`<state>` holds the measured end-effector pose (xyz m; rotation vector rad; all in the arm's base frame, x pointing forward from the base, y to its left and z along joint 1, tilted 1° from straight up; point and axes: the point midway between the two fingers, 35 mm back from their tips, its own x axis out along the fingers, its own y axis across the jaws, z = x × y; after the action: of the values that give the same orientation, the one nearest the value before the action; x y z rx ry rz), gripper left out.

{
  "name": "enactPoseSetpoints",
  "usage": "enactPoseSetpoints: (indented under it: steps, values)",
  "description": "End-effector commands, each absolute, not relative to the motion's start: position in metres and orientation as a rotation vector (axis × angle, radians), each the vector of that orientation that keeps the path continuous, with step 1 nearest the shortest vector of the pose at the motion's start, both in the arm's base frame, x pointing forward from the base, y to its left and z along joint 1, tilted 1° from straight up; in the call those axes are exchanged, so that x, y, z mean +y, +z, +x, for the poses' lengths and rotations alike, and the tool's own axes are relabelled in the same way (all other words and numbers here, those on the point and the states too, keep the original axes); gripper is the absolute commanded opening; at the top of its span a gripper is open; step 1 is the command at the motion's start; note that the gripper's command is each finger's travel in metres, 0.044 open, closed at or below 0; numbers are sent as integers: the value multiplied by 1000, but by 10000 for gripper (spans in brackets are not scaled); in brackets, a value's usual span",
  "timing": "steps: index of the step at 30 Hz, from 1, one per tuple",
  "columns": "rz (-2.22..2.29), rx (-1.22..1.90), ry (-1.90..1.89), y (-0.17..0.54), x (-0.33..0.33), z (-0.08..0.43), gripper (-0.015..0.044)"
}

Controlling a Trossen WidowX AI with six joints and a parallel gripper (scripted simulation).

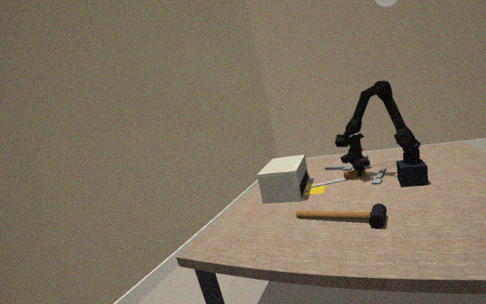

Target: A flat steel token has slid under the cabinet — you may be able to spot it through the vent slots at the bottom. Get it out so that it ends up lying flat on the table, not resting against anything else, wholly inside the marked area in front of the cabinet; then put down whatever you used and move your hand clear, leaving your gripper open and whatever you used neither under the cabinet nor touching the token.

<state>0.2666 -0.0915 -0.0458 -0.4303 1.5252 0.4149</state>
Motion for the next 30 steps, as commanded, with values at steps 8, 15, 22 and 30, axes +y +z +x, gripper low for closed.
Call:
enactPoseSetpoints:
  steps: [8,15,22,30]
  values:
    - [-430,1529,416,-45,-98,257,0]
    - [-430,1531,416,-44,-103,249,0]
    - [-444,1530,430,-43,-106,244,0]
    - [-492,1520,478,-43,-106,244,0]
